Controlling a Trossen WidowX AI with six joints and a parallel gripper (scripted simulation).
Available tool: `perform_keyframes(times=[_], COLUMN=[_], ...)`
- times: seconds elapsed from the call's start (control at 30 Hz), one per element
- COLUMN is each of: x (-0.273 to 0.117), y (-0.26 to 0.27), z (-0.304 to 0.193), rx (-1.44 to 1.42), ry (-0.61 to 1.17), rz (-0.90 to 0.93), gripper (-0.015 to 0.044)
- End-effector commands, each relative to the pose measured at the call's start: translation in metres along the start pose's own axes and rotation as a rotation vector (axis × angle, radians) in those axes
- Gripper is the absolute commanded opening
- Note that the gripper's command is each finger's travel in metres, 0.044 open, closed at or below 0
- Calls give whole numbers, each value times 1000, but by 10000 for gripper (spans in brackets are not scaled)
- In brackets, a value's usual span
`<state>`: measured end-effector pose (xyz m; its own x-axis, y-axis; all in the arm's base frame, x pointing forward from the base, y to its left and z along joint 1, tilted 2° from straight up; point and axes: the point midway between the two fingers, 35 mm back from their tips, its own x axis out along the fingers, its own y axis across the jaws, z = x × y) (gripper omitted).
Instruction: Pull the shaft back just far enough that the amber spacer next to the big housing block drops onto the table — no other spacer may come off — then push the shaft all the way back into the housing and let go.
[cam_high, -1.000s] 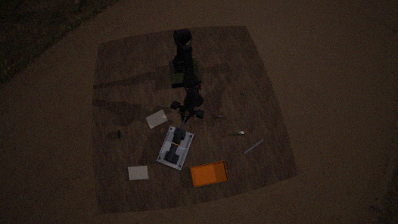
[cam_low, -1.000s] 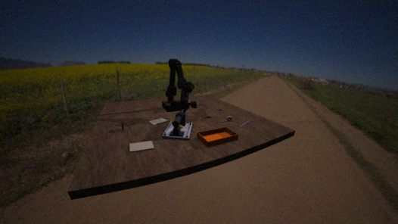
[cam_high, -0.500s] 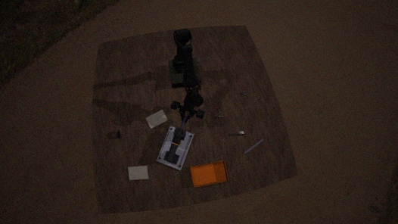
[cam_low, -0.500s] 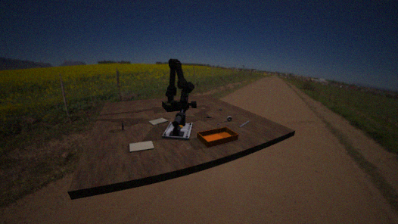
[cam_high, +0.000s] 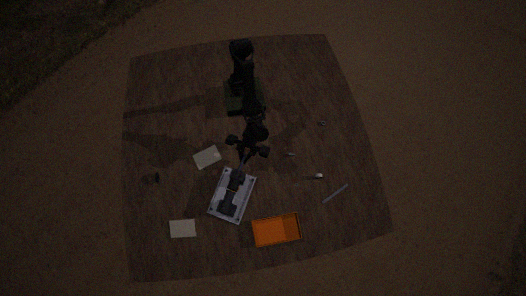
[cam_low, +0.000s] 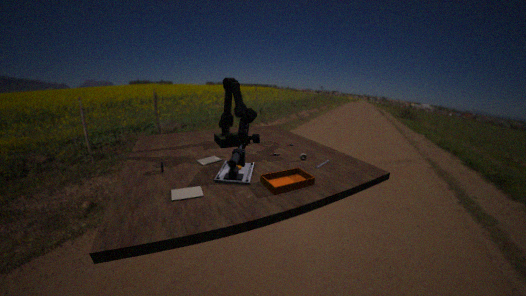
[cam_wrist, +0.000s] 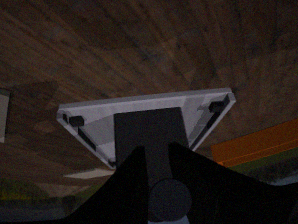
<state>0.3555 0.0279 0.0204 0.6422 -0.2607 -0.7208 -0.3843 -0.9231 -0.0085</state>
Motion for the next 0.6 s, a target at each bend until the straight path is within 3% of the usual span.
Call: perform_keyframes(times=[0.0,0.57], x=[2,6], y=[0,0], z=[-2,-7], rx=[0,0], ry=[2,2], rz=[1,1], gripper=[0,0])
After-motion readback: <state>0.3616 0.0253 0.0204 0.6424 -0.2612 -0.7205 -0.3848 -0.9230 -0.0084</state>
